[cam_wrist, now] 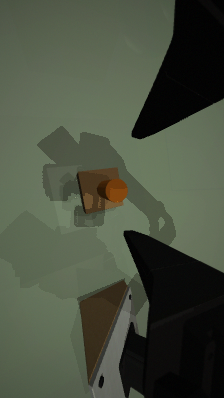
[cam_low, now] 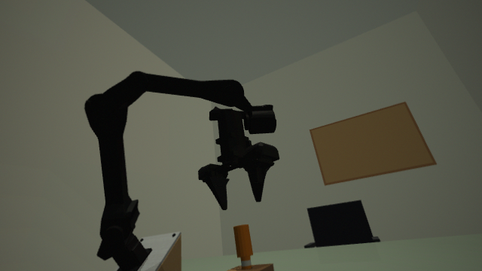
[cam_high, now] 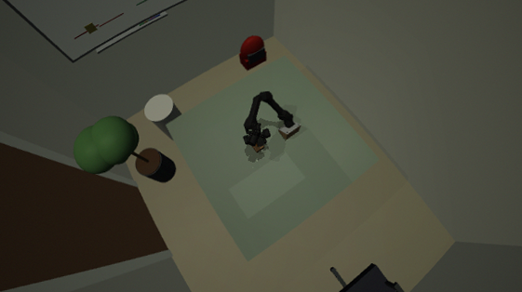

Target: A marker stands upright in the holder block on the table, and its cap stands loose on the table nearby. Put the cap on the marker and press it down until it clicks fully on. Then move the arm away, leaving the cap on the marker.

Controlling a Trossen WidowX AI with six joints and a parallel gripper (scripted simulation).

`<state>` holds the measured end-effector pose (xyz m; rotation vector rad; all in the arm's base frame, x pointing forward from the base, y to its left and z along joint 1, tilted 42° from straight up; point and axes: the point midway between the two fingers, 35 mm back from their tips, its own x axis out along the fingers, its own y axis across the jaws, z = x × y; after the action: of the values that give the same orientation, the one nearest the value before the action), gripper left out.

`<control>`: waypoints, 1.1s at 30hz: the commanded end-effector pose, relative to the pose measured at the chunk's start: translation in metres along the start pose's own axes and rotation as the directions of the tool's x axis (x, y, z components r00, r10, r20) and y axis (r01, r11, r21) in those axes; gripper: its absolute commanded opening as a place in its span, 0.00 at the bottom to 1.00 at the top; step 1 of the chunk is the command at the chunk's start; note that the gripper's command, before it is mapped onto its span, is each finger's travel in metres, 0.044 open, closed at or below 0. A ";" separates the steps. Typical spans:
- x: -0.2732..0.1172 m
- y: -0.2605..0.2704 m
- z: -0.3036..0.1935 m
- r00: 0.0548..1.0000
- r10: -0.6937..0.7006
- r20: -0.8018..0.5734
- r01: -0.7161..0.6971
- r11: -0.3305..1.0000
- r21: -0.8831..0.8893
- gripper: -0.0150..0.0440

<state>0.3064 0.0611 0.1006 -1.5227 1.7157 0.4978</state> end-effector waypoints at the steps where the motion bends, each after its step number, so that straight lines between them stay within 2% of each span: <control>1: -0.004 0.001 -0.001 1.000 0.011 -0.004 -0.011 0.998 0.068 0.91; 5: -0.001 0.002 -0.001 1.000 0.009 -0.004 -0.006 0.899 0.439 0.73; 10: 0.002 0.003 -0.001 1.000 0.006 -0.004 0.000 0.575 0.818 0.51; 13: 0.004 0.004 -0.001 1.000 0.005 -0.005 0.003 0.321 0.947 0.38; 14: 0.005 0.004 -0.001 1.000 0.005 -0.005 0.003 0.273 0.962 0.33; 16: 0.005 0.004 -0.001 1.000 0.005 -0.005 0.003 0.257 0.967 0.25; 33: 0.006 0.004 -0.001 1.000 0.005 -0.005 0.003 0.257 0.967 0.25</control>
<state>0.3018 0.0584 0.0952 -0.5502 1.4872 -0.5712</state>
